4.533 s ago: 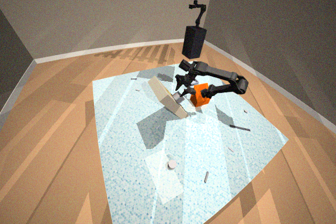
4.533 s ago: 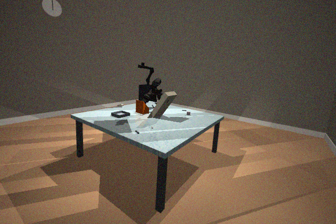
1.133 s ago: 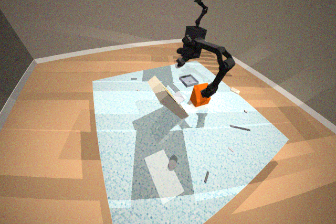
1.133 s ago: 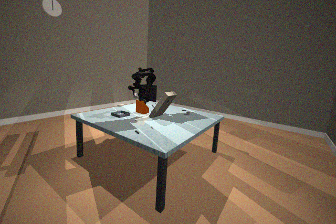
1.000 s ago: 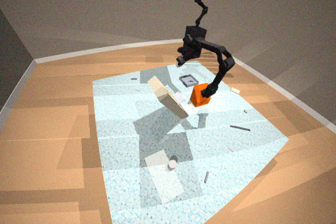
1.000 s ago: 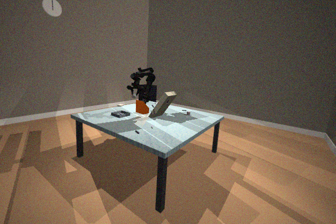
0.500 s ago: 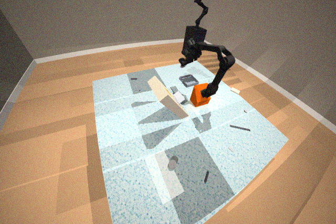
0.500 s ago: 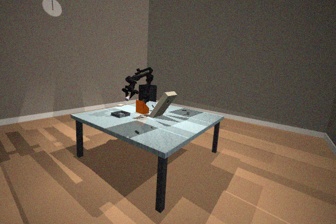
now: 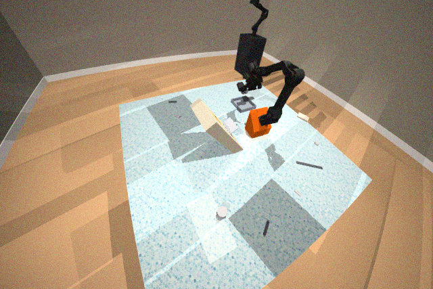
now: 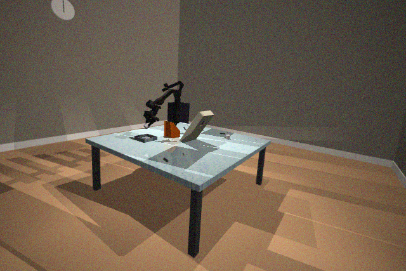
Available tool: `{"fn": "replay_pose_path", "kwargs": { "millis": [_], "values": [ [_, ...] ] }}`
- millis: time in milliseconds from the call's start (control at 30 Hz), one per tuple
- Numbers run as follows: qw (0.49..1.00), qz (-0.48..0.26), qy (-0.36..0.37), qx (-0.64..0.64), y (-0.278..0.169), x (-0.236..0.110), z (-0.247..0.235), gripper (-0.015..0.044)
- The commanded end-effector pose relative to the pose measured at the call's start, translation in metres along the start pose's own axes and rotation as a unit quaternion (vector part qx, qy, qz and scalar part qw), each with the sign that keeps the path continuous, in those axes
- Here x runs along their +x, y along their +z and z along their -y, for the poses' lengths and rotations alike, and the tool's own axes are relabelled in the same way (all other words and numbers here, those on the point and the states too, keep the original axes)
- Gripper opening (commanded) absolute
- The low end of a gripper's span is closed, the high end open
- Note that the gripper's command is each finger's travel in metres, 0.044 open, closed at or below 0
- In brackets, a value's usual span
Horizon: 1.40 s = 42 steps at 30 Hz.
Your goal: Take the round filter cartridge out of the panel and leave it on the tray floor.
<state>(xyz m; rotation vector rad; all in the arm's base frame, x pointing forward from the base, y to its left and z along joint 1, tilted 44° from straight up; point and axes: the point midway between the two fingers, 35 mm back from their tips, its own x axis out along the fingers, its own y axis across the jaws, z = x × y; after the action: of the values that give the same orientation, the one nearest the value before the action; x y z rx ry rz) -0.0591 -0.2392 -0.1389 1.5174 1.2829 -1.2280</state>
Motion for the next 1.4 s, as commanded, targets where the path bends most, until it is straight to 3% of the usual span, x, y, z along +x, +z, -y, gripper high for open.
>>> {"fn": "replay_pose_path", "kwargs": {
  "millis": [0, 200, 600, 767, 1300, 1367],
  "values": [
    [0.999, -0.001, -0.020, 0.034, -0.012, 0.013, 0.016, 0.0000],
    [0.999, -0.001, -0.021, 0.036, -0.014, 0.017, 0.017, 0.0000],
    [0.999, -0.001, -0.021, 0.036, -0.046, 0.073, 0.017, 0.0000],
    [0.999, -0.001, -0.021, 0.036, -0.051, 0.079, 0.017, 0.0000],
    [0.999, -0.007, -0.019, 0.038, -0.051, 0.076, 0.016, 0.0420],
    [0.999, -0.007, -0.019, 0.038, -0.051, 0.076, 0.016, 0.0440]
  ]
}}
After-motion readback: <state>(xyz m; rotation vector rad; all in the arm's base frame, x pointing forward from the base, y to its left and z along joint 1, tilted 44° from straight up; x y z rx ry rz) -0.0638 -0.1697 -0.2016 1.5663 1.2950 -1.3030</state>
